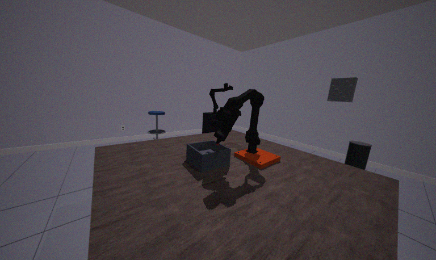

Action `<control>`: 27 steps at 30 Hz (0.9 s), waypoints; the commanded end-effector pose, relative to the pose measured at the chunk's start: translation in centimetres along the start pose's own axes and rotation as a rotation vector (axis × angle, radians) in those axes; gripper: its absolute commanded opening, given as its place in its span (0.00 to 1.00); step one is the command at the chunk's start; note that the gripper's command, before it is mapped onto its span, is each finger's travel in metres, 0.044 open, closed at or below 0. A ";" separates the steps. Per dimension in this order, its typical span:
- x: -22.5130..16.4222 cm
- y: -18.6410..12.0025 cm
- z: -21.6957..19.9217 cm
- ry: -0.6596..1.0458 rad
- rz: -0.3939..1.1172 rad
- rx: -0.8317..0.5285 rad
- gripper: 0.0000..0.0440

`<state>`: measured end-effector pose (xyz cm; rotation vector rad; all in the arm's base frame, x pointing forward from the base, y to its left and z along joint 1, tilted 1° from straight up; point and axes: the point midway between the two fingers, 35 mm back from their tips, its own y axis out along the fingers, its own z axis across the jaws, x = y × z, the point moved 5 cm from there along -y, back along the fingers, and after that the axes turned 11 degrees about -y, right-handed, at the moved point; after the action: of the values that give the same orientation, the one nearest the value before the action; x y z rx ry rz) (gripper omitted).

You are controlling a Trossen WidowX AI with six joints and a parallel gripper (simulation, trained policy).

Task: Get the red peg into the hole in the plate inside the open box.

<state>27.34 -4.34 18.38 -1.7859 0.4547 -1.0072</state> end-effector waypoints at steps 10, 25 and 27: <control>3.3 3.7 -0.1 -0.044 0.032 0.038 0.00; 3.5 7.8 0.1 -0.197 0.117 0.096 0.12; 3.5 8.3 0.2 -0.212 0.129 0.101 0.23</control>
<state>30.72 -10.12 13.45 -1.7328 0.3679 -0.7692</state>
